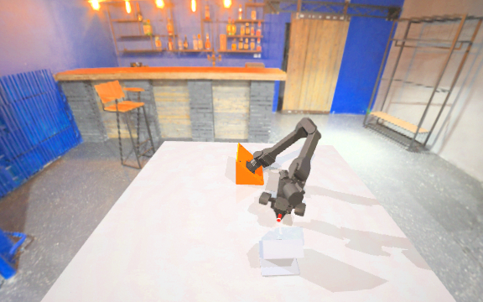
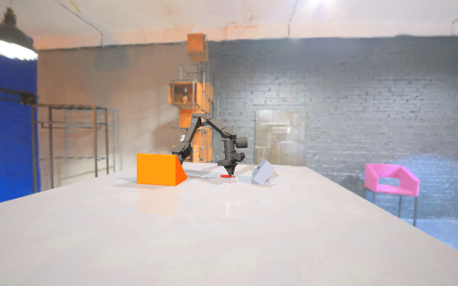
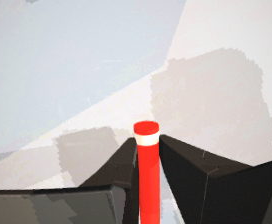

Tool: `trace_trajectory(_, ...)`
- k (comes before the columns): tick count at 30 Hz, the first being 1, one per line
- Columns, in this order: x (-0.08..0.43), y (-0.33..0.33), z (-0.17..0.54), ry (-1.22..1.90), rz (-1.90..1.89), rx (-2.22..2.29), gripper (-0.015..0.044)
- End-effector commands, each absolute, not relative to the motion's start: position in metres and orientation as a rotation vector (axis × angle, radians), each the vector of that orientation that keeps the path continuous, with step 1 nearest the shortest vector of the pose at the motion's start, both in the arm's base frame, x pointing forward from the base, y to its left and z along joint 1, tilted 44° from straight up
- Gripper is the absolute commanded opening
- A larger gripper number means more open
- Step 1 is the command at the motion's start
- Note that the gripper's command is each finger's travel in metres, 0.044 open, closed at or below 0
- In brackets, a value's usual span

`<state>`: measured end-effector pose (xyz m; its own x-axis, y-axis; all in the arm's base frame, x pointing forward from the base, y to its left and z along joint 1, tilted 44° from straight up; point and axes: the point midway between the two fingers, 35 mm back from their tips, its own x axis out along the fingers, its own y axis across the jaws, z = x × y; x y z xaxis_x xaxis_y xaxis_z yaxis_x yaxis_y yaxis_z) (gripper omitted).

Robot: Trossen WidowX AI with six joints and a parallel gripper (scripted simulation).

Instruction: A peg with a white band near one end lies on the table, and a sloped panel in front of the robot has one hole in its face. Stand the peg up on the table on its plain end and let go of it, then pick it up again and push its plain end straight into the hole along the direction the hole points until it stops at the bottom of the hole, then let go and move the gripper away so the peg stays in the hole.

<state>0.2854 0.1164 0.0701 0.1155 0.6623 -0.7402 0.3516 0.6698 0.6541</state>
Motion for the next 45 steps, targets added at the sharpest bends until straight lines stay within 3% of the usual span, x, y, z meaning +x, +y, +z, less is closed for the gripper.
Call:
trace_trajectory(1, 0.282, 0.115, 0.072, 1.459, 0.254, 0.889, 0.0051)
trace_trajectory(45, 0.262, 0.107, 0.092, 1.105, 0.076, 0.884, 0.0051)
